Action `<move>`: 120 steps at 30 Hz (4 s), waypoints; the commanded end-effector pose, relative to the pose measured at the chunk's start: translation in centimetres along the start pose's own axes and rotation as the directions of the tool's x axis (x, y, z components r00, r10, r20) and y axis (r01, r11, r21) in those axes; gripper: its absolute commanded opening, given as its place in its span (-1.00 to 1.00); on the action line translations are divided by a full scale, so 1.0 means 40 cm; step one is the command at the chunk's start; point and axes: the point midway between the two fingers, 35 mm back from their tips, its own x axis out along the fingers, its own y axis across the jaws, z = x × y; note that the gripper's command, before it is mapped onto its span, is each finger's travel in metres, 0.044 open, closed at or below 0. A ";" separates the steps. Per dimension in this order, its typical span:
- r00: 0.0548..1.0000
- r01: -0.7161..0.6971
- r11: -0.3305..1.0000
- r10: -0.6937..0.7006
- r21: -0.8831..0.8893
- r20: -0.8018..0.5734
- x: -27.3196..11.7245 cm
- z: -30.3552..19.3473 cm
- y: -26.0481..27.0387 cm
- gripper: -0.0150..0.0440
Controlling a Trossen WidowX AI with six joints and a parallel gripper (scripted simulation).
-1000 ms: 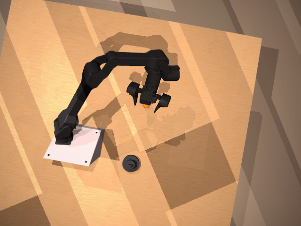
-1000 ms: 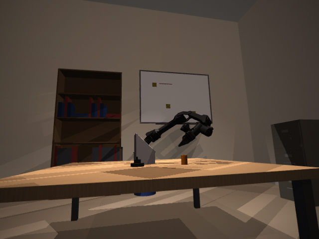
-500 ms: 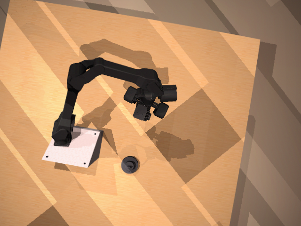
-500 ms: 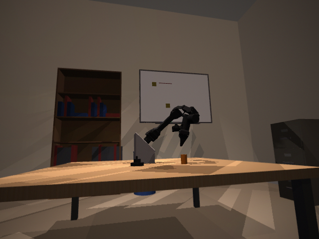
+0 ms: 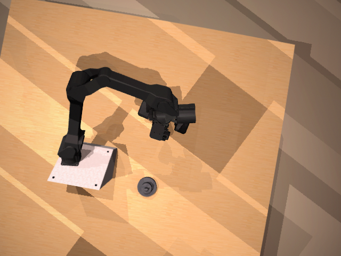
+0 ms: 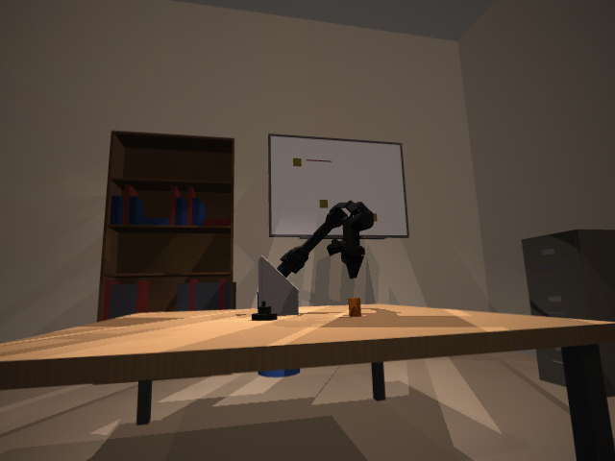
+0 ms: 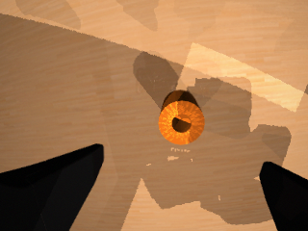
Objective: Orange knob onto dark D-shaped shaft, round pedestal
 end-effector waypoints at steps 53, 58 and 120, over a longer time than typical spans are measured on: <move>1.000 -0.011 -0.226 -0.004 -0.974 -0.011 0.126 -0.004 -0.003 1.00; 1.000 -0.011 -0.226 -0.004 -0.974 -0.010 0.144 -0.004 -0.001 1.00; 1.000 -0.003 -0.227 -0.002 -0.974 -0.002 0.194 0.008 0.015 -0.49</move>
